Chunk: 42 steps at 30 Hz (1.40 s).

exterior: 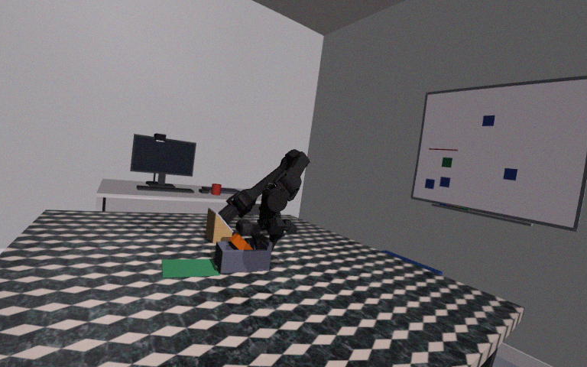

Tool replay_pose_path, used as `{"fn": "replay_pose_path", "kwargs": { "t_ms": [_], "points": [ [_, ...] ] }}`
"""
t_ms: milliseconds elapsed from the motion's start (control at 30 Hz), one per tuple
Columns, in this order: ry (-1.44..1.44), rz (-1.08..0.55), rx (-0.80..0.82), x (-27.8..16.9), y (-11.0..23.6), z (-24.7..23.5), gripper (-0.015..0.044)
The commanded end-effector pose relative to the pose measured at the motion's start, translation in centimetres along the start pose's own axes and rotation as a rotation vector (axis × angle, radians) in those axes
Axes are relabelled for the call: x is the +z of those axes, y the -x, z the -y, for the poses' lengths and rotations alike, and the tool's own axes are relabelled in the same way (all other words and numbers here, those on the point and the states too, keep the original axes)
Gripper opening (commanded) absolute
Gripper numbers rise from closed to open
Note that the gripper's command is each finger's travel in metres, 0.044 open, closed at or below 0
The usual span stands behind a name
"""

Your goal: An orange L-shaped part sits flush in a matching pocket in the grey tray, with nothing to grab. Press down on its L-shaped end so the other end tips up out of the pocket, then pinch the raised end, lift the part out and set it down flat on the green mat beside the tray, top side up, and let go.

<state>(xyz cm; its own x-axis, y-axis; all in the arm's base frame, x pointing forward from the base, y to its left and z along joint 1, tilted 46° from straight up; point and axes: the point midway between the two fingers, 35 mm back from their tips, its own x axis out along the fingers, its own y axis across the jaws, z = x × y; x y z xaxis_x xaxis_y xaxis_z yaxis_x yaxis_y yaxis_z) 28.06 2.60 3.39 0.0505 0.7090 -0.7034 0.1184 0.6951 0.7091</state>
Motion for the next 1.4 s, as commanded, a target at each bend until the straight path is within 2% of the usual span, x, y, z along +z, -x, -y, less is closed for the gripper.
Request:
{"fn": "replay_pose_path", "kwargs": {
  "t_ms": [0, 700, 1033, 1133, 1300, 1367],
  "points": [
    [-0.013, -0.006, 0.003, -0.3, -0.6, 0.1, 0.018],
    [-0.002, -0.001, 0.001, -0.1, -0.4, 0.0, 0.018],
    [-0.013, -0.005, 0.002, -0.2, 1.1, -1.0, 0.018],
    [-0.014, -0.004, -0.004, 0.1, 3.0, -0.7, 0.018],
    [-0.014, -0.006, -0.003, -0.1, 9.4, 0.1, 0.018],
    [-0.014, -0.006, -0.001, -0.2, 10.4, 0.2, 0.018]
  ]
}}
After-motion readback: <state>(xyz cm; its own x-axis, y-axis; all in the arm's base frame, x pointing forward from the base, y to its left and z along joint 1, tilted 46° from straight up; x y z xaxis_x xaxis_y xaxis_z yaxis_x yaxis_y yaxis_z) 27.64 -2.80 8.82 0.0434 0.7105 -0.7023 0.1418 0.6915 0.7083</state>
